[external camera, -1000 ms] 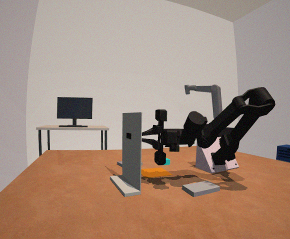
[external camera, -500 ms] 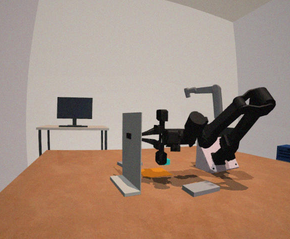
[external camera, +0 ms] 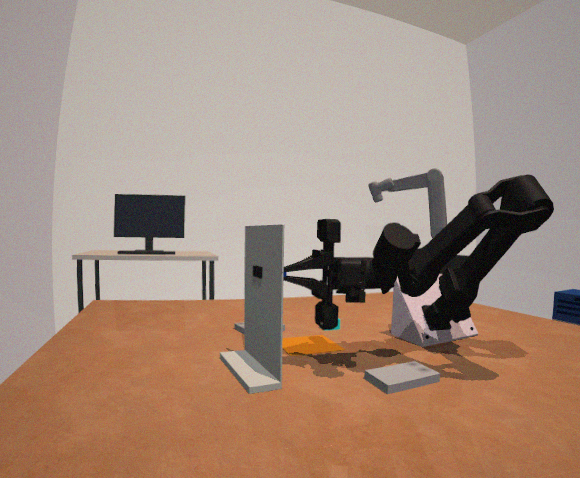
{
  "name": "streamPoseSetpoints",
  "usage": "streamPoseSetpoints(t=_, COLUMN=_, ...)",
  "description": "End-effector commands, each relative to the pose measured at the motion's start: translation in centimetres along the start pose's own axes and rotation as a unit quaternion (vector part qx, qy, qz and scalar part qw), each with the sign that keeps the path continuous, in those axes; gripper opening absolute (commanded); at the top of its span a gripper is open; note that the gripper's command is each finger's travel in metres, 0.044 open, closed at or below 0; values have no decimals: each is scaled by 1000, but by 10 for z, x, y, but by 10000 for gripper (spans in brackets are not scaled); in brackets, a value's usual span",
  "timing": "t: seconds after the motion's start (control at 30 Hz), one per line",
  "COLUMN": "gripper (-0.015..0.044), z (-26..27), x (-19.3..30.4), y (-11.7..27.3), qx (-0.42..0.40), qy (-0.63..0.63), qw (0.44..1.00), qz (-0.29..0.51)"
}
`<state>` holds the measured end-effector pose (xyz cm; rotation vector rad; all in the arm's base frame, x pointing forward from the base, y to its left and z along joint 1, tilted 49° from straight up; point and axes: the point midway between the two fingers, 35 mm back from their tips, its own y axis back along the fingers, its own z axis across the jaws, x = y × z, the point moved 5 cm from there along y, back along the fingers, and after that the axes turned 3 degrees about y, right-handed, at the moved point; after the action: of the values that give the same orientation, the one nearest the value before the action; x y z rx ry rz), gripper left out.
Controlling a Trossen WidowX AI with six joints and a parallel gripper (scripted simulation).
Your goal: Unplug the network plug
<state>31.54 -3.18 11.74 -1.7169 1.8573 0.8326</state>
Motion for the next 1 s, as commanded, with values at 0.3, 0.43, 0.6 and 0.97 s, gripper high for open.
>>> streamPoseSetpoints(t=0.3, gripper=0, z=0, x=4, y=9, qx=0, qy=-1, qw=1000, qz=0)
streamPoseSetpoints(t=0.43, gripper=0, z=0, x=5, y=11, qx=0, qy=-1, qw=1000, qz=0)
streamPoseSetpoints(t=0.6, gripper=0, z=0, x=6, y=14, qx=0, qy=-1, qw=1000, qz=0)
streamPoseSetpoints(t=0.97, gripper=0, z=0, x=9, y=20, qx=0, qy=-1, qw=1000, qz=1)
